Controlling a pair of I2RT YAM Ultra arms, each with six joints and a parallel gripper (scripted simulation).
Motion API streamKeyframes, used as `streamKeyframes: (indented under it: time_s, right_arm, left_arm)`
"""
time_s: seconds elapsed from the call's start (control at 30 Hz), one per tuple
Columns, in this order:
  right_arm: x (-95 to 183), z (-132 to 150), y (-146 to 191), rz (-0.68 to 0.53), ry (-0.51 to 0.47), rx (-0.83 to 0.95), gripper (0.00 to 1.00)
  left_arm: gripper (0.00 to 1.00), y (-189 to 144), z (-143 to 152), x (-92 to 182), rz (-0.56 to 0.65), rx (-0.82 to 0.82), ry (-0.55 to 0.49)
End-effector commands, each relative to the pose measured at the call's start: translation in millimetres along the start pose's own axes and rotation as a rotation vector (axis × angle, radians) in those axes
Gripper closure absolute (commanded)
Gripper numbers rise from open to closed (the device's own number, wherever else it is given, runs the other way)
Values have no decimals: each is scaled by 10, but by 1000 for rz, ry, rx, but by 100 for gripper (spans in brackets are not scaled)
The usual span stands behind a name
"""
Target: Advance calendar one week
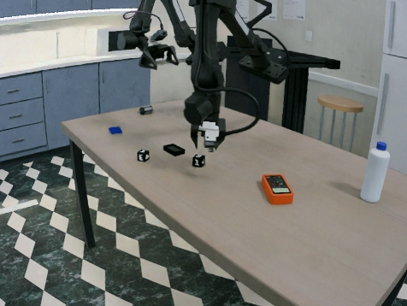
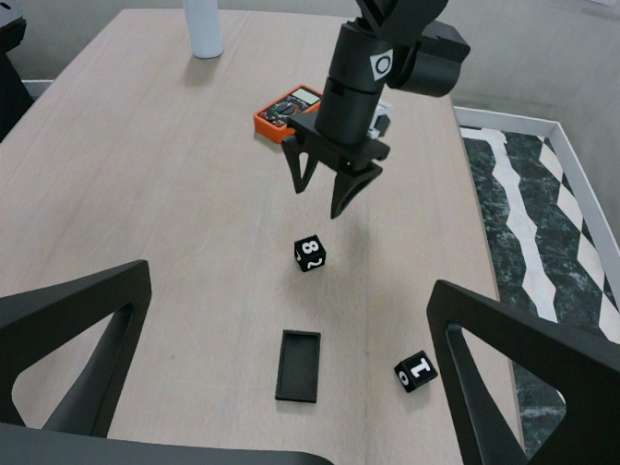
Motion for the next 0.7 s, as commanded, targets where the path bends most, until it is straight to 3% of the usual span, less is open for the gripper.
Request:
streamKeyframes:
  time_s: [0.0,0.33,0.5,0.67]
  right_arm:
    - [-38,-92,-141,7,-13,33,0]
    - [-109,-145,-177,-12,-11,48,0]
    - [-58,-114,-167,-12,-23,42,0]
    - [71,67,-205,15,-18,-3,0]
  left_arm:
    - [40,43,-43,65,20,231,66]
    - [44,38,-149,114,31,227,35]
    - [44,-14,-144,30,-13,35,0]
    - [44,-261,-119,-92,-60,-310,-57]
Point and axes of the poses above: on each arm, the point where the finger pads meet when closed, its own x axis back along the fingers, its own y axis across the jaws, z = x × y, the point moved 4 cm from there along x, back along the fingers, and after that the axes turned 11 degrees about x, right-handed, at the moved point
